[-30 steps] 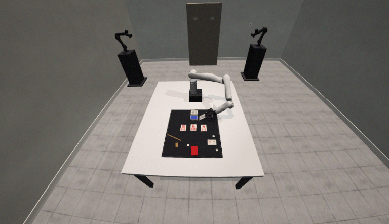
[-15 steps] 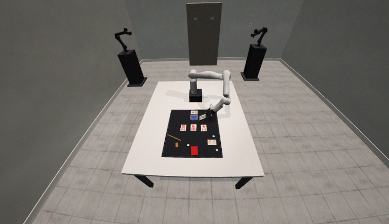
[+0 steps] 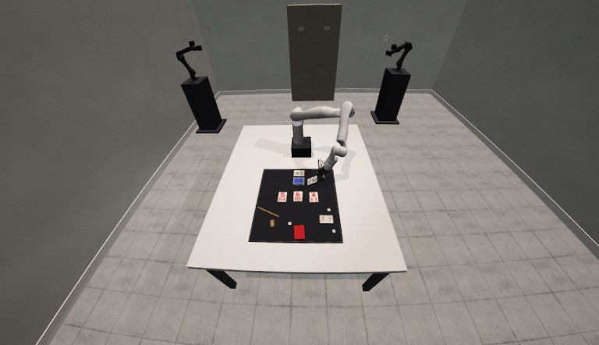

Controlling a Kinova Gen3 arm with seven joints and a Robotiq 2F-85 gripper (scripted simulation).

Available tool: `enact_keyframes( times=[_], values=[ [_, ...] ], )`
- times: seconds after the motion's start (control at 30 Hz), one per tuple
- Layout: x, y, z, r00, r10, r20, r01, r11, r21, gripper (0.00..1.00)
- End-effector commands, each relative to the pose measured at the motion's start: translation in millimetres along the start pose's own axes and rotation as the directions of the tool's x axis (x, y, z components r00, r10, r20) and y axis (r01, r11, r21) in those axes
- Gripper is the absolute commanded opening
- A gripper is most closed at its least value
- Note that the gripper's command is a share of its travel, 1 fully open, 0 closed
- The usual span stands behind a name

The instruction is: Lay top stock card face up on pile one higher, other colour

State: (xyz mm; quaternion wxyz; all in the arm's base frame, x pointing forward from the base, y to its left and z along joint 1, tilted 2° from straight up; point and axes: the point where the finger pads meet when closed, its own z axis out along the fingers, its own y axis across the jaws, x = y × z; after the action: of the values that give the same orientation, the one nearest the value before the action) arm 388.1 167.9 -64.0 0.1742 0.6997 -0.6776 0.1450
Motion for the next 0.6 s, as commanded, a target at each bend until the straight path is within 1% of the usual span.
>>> enact_keyframes(
  times=[0.0,0.13,0.2,0.57],
  values=[
    [5.1,-0.6,-5.1,0.998,0.022,0.059,-0.021,1.0,-0.005,0.71],
    [4.7,-0.6,-4.1,0.992,0.022,0.125,-0.022,1.0,-0.003,0.71],
    [4.7,-0.6,-4.1,0.992,0.022,0.125,-0.022,1.0,-0.003,0.71],
    [4.0,-0.7,-1.3,0.96,0.021,0.28,-0.022,1.0,0.0,0.71]
  ],
)
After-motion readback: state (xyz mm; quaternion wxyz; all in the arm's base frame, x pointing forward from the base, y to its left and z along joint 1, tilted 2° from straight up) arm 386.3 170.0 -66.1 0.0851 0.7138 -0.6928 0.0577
